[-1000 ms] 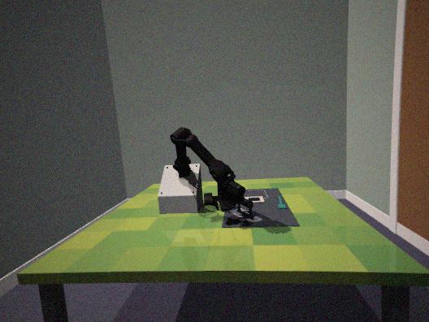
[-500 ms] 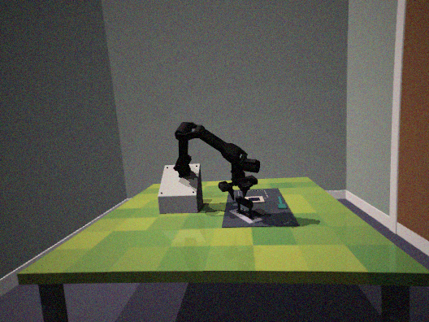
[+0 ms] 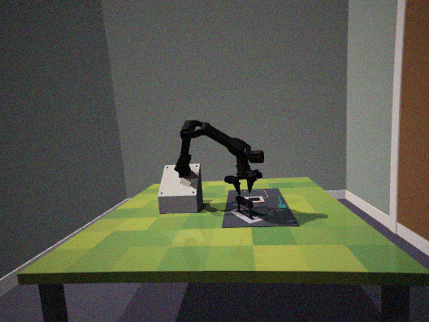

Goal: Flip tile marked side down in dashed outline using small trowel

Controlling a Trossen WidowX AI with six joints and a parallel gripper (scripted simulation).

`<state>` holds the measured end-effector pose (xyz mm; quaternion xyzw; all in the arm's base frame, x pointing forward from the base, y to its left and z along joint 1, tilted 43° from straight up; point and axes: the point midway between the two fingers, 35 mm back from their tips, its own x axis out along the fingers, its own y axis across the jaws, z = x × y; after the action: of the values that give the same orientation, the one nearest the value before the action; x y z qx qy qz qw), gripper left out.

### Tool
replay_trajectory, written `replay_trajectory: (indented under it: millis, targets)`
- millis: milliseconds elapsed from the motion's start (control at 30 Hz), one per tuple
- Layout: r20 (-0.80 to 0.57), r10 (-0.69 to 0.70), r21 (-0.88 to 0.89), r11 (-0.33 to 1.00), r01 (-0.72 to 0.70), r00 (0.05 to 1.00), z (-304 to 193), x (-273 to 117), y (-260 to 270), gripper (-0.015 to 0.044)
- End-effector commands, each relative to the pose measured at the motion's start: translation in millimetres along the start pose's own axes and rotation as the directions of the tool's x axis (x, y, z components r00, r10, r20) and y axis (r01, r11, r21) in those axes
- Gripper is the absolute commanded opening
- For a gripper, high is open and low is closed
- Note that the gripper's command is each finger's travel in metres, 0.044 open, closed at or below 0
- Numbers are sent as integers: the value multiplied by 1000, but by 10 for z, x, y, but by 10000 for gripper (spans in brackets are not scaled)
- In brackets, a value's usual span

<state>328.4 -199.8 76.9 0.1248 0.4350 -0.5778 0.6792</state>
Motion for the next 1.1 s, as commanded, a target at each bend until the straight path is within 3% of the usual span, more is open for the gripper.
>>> replay_trajectory:
  millis: [0,833,967,1067]
  targets:
    - [-1,-11,-6,1000,11,1000,-13,78,-2,270]
    - [1,-11,-6,1000,11,1000,1,457,-25,270]
    - [1,-11,-6,1000,11,1000,1,457,-25,165]
    - [1,-11,-6,1000,11,1000,1,457,-25,145]
